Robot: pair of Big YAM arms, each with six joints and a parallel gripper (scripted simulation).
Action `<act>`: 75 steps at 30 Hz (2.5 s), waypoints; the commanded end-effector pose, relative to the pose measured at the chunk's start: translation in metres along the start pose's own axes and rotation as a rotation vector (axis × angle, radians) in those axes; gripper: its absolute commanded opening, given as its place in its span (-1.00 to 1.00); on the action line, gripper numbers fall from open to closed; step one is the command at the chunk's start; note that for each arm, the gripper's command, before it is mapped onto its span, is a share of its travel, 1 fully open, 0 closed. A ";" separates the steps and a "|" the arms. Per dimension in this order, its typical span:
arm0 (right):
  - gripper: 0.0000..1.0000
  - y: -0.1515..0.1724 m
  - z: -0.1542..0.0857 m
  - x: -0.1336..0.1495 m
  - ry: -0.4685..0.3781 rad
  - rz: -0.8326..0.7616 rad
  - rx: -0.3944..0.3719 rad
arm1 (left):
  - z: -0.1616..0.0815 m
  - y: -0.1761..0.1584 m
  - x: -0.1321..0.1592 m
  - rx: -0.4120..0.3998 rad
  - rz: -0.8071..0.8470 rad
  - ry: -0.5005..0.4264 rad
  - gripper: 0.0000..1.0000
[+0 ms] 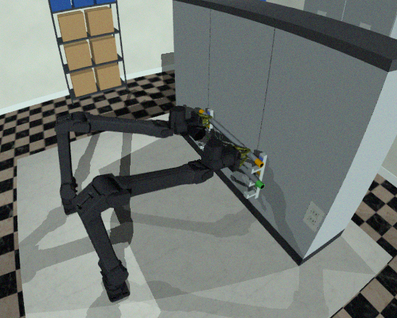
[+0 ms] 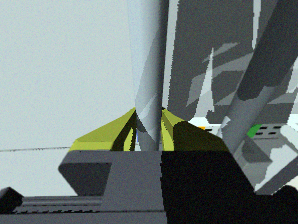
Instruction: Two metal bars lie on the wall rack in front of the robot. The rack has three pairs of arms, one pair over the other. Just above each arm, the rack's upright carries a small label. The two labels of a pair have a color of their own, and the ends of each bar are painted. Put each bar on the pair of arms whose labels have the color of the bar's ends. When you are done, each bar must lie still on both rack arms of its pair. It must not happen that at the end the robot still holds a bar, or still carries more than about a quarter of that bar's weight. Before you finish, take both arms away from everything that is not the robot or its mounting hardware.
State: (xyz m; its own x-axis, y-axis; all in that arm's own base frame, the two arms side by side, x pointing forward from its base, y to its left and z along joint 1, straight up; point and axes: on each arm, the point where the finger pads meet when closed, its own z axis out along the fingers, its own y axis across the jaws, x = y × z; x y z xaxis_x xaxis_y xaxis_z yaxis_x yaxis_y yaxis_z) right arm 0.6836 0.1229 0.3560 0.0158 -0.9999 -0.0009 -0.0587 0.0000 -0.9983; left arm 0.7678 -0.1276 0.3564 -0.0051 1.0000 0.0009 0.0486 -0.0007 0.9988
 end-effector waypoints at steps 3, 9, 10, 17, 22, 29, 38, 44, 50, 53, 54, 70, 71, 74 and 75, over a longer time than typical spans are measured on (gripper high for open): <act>-1.00 -0.057 0.010 0.004 0.008 0.027 0.097 | 0.009 0.044 0.003 -0.072 -0.012 0.002 -1.00; -1.00 -0.054 0.010 0.004 0.008 0.027 0.097 | 0.009 0.041 0.003 -0.072 -0.012 0.002 -1.00; -1.00 -0.054 0.010 0.004 0.008 0.027 0.097 | 0.009 0.041 0.003 -0.072 -0.012 0.002 -1.00; -1.00 -0.051 0.010 0.004 0.008 0.027 0.097 | 0.009 0.037 0.003 -0.072 -0.012 0.002 -1.00; -1.00 -0.047 0.010 0.004 0.008 0.027 0.097 | 0.009 0.034 0.003 -0.072 -0.012 0.002 -1.00; -1.00 -0.044 0.009 0.004 0.008 0.027 0.097 | 0.008 0.030 0.003 -0.072 -0.012 0.002 -1.00; -1.00 -0.037 0.008 0.005 0.008 0.027 0.097 | 0.007 0.023 0.003 -0.072 -0.012 0.002 -1.00; -1.00 -0.032 0.007 0.005 0.008 0.027 0.097 | 0.006 0.018 0.003 -0.072 -0.012 0.002 -1.00; -1.00 -0.027 0.006 0.005 0.008 0.027 0.097 | 0.006 0.013 0.003 -0.072 -0.012 0.002 -1.00; -1.00 -0.023 0.005 0.005 0.008 0.027 0.097 | 0.005 0.009 0.002 -0.072 -0.012 0.002 -1.00; -1.00 -0.022 0.005 0.005 0.008 0.027 0.097 | 0.005 0.008 0.002 -0.072 -0.012 0.002 -1.00; -1.00 -0.009 0.002 0.005 0.008 0.027 0.097 | 0.003 -0.004 0.002 -0.071 -0.012 0.002 -1.00; -1.00 -0.008 0.002 0.005 0.008 0.027 0.097 | 0.003 -0.005 0.002 -0.071 -0.012 0.002 -1.00; -1.00 -0.007 0.002 0.005 0.008 0.027 0.097 | 0.003 -0.006 0.002 -0.071 -0.012 0.002 -1.00; -1.00 -0.007 0.002 0.005 0.008 0.027 0.097 | 0.003 -0.007 0.002 -0.071 -0.012 0.002 -1.00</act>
State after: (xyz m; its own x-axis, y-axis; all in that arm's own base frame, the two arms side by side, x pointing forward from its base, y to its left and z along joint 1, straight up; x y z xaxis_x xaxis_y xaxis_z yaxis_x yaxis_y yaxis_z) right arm 0.6845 0.1237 0.3358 0.0203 -0.9998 -0.0010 -0.0262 0.0005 -0.9997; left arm 0.7671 -0.1268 0.3358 -0.0052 1.0000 -0.0022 0.0236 0.0023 0.9997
